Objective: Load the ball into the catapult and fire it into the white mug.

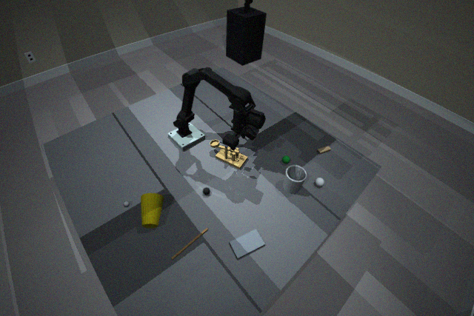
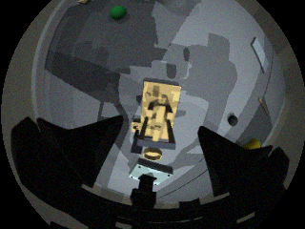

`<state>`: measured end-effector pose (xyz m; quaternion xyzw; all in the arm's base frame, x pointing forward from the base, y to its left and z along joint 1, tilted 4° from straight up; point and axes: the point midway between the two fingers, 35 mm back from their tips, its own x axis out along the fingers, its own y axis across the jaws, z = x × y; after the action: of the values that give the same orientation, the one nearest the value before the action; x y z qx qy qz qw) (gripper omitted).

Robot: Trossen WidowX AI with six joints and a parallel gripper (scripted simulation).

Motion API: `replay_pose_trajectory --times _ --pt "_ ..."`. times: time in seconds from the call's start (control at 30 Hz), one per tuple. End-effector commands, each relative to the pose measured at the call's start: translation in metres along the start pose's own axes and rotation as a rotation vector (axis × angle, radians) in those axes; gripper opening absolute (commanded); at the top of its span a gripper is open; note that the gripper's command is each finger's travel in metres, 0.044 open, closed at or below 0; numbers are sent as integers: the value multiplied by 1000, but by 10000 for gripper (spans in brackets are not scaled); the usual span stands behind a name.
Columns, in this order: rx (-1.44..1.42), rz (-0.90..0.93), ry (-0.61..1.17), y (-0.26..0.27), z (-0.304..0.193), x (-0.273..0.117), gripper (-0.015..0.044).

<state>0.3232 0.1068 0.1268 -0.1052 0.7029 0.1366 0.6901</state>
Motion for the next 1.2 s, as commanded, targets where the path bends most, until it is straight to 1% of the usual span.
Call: replay_pose_trajectory --times 0.0,0.17,0.4,1.17 --pt "-1 4 10 0 -5 -4 440" --pt "-1 4 10 0 -5 39 440" --pt "-1 4 10 0 -5 43 440" --pt "-1 4 10 0 -4 81 440"
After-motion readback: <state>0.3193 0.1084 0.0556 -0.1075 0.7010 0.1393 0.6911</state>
